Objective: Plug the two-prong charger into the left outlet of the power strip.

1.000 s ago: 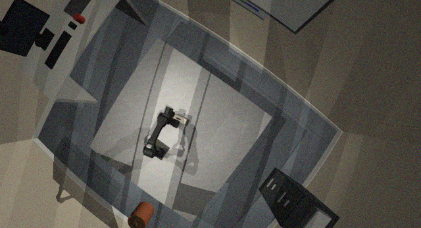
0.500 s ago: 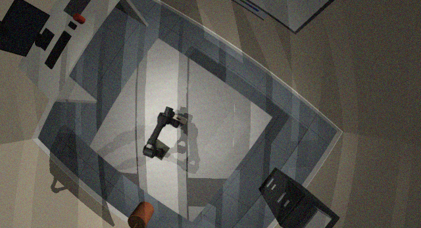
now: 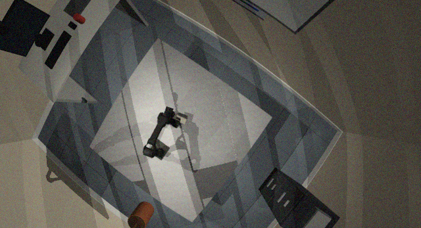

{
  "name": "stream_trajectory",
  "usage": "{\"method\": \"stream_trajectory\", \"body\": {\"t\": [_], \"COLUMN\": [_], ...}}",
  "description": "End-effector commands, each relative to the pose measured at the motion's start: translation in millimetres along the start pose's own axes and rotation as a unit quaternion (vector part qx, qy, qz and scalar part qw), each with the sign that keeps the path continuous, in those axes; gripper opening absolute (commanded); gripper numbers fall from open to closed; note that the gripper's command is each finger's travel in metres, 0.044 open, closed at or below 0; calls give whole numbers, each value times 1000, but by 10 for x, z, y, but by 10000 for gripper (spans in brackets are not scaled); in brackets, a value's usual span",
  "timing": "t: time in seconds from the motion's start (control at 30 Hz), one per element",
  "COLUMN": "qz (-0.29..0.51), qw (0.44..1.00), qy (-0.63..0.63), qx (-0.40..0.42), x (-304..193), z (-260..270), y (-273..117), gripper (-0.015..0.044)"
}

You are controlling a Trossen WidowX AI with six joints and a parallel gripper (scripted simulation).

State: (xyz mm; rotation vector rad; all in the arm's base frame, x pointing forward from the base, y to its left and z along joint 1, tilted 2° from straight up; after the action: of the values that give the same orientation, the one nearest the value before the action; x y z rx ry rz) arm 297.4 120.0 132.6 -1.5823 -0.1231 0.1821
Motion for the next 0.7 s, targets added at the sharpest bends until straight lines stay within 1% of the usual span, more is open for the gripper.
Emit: {"method": "stream_trajectory", "body": {"t": [0.0,0.57,0.6,0.67], "qz": [-15,-15,0,0], "qw": [1000,1000,1000,1000], "qy": [-1,-1,0,0], "qx": [3,3,0,0], "x": [51,55,2,2], "z": [10,10,0,0], "y": [-50,-57,-10,-10], "gripper": [0,0,0,0]}}
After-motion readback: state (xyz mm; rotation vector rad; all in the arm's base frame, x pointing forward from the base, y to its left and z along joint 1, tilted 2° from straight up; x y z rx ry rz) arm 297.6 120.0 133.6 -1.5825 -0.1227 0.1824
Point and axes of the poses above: the point midway between the two fingers, 35 mm back from their tips, its own y axis out along the fingers, its own z axis across the jaws, x = y × z, the point moved 7 cm from there along -y, back along the fingers, and after that the axes turned 6 degrees about y, right-handed, at the moved point
